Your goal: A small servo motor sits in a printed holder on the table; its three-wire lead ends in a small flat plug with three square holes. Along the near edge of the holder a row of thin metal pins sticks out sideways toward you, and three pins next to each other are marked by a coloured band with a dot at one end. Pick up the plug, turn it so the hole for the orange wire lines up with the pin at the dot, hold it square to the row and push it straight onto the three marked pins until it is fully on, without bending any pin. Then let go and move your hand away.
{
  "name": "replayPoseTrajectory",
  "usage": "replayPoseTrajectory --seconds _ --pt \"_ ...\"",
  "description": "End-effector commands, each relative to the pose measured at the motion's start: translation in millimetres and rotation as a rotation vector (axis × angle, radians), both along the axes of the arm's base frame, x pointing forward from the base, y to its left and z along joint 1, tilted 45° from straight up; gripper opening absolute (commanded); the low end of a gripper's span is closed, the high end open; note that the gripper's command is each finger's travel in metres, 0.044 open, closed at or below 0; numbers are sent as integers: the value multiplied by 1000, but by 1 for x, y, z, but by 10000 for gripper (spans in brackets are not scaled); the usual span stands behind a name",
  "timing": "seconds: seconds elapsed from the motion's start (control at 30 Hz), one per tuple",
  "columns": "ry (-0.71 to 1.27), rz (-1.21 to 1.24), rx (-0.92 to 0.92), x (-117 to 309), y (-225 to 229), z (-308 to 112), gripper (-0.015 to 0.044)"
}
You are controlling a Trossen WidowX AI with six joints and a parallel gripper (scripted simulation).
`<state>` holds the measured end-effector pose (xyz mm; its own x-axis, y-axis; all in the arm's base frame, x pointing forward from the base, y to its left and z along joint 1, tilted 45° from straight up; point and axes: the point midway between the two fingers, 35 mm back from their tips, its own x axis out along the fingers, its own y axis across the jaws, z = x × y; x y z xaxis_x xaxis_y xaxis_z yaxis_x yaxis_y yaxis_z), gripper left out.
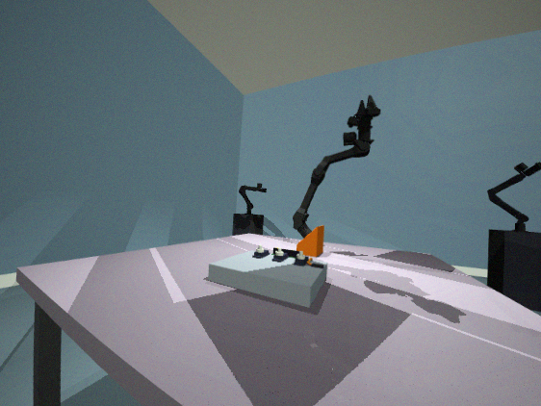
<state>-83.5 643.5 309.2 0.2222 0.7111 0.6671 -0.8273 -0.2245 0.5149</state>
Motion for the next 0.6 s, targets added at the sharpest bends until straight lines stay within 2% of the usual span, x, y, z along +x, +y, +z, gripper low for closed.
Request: replayPoseTrajectory --seconds 0.0,0.17,0.33,0.57 --pt "-1 -2 -1 1 0 0 374" --pt "-12 -25 -14 17 1 6 243" --pt "-36 -90 -43 58 0 21 115" --pt "-78 -217 -106 137 -13 47 115"
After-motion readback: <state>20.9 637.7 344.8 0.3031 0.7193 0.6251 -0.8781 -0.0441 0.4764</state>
